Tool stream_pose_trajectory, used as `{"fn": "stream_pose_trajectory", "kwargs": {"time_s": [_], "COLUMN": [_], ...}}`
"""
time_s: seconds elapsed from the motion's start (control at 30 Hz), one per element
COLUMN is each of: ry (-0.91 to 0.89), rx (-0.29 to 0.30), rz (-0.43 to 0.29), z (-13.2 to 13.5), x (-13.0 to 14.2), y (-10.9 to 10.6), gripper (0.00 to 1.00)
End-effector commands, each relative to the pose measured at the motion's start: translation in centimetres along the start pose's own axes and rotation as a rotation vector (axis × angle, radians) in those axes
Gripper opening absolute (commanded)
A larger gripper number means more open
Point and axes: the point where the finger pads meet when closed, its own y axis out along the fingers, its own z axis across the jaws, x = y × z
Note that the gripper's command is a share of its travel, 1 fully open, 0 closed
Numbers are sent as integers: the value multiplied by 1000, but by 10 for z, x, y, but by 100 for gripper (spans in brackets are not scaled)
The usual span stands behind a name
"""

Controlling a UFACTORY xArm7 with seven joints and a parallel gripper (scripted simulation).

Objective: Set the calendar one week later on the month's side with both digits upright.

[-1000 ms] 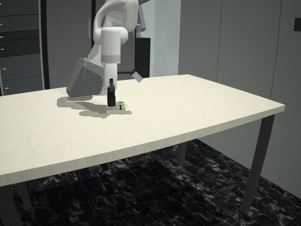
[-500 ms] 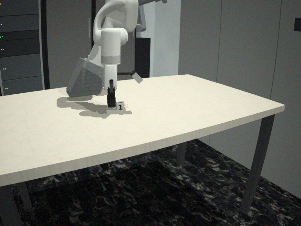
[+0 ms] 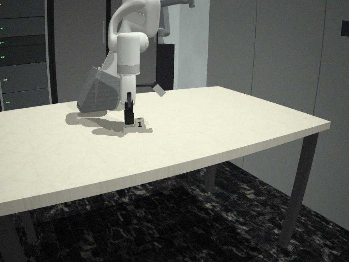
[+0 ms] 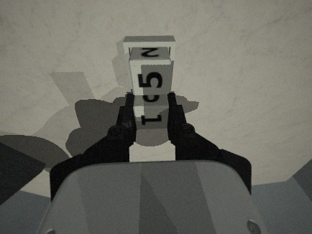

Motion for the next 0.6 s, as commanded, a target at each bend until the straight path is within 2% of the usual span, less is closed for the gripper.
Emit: {"fn": "stream_pose_trajectory", "kwargs": {"time_s": [0.0, 0.57], "ry": [0, 0], "rx": [3, 3], "rz": [-1, -1], "z": [1, 1], "x": [0, 0], "y": [-1, 3], "gripper": [29, 29]}}
